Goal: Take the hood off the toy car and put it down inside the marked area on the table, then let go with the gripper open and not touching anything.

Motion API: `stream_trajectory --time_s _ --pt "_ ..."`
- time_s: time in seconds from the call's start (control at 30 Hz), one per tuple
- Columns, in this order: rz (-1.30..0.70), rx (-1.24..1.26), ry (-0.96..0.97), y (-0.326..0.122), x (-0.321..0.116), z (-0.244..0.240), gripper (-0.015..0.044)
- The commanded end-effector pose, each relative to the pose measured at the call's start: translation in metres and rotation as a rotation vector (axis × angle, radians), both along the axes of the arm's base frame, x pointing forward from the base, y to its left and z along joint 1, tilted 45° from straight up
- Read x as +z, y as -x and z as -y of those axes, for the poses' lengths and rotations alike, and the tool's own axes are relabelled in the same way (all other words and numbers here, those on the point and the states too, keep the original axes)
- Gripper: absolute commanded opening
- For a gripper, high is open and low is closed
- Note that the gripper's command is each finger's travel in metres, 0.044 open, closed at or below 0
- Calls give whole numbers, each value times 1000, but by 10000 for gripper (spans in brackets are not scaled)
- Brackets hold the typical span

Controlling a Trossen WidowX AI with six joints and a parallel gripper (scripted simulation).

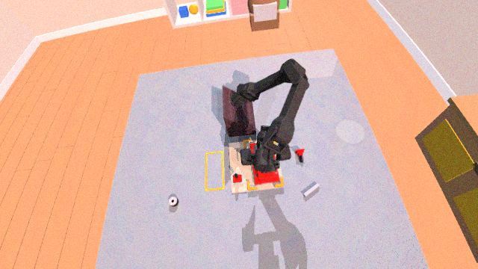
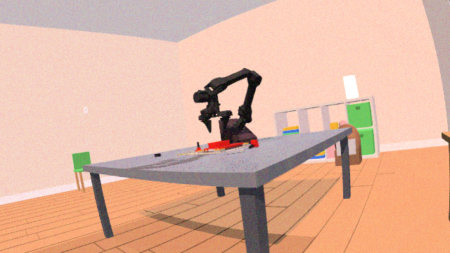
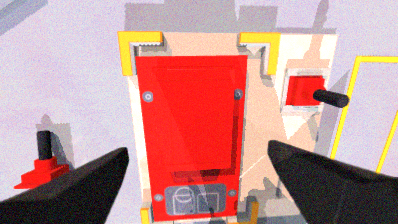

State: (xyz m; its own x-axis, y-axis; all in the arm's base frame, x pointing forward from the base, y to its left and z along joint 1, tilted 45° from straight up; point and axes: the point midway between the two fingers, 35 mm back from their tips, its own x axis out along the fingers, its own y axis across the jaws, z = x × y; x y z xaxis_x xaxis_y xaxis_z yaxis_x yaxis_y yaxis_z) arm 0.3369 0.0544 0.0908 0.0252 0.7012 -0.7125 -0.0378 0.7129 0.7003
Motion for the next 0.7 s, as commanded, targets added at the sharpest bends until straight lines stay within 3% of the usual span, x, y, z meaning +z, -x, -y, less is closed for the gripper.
stream_trajectory --time_s 0.0,0.67 --pt "-7 -5 -5 1 -3 -2 440" --pt "-7 -5 -5 0 -13 -13 440"
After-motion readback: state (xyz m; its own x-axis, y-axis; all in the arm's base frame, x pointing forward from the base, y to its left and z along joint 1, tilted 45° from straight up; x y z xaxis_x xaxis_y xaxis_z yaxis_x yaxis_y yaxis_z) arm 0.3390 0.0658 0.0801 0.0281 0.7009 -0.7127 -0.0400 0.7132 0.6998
